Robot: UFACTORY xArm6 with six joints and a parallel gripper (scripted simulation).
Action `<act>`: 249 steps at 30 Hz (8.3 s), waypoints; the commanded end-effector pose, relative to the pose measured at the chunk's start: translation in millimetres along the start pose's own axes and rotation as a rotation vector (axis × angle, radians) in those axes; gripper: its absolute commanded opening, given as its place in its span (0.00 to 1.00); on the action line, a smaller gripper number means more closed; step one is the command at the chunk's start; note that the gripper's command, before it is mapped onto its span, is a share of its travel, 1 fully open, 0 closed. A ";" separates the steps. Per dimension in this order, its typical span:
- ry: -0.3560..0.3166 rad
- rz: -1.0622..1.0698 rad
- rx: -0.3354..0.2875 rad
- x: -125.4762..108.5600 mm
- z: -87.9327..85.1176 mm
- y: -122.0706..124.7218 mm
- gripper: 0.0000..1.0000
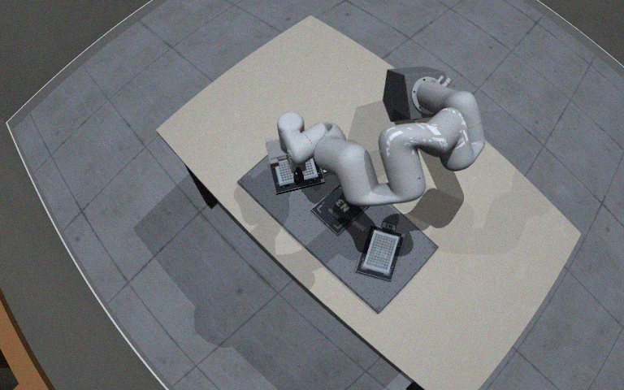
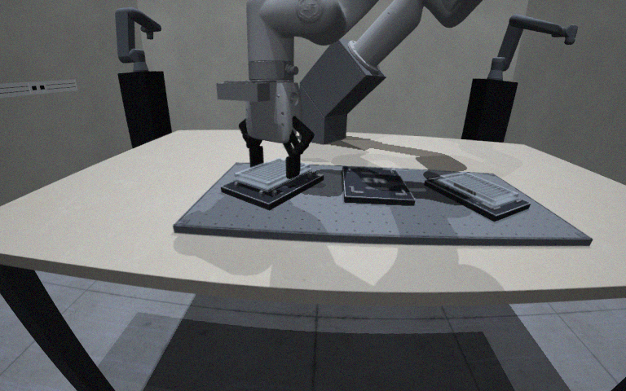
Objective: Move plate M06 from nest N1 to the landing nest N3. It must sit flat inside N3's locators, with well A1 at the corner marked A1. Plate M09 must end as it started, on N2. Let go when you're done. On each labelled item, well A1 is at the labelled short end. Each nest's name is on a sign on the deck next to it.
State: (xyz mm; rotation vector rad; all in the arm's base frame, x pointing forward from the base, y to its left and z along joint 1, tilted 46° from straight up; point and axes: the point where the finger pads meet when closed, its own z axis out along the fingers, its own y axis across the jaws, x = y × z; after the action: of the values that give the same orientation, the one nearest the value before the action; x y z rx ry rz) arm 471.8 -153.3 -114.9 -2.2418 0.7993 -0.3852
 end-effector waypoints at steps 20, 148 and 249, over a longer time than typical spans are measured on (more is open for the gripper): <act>0.002 0.000 0.000 1.1 -12.3 0.0 0.00; 0.002 -0.512 -0.001 -113.7 -93.0 -155.4 0.00; 0.002 -0.512 0.000 -113.8 2.1 -155.3 0.00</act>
State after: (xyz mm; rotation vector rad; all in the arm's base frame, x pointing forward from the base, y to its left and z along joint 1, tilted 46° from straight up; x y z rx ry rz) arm 451.7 6.7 -9.1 -2.4289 0.2114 -0.6205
